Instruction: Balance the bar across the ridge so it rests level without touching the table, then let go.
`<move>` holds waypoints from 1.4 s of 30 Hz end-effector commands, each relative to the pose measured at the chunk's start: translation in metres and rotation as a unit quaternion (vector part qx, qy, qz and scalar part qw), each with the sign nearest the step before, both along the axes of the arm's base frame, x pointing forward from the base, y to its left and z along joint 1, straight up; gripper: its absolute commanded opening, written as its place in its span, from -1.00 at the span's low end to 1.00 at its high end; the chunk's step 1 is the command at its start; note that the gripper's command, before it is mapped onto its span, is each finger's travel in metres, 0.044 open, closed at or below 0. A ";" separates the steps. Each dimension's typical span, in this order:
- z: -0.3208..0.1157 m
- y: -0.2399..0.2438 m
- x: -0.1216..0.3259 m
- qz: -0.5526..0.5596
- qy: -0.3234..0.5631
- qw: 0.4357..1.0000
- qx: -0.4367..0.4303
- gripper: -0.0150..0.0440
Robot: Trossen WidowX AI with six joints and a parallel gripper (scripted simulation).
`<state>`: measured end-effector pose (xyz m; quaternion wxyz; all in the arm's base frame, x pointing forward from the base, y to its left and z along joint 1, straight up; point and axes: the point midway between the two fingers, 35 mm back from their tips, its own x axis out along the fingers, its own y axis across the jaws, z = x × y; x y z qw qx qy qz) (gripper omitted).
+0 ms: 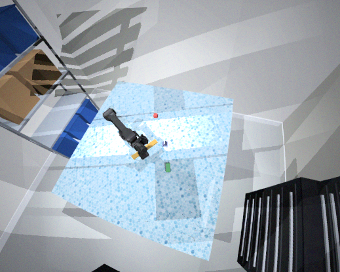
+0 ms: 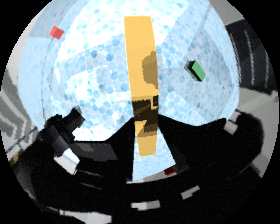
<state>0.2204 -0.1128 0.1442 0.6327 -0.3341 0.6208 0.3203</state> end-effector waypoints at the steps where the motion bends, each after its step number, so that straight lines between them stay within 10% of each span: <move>1: 0.002 0.006 0.011 -0.028 -0.001 1.000 0.000 -0.49; 42: 0.002 0.120 0.098 -0.308 -0.006 0.951 0.014 -0.49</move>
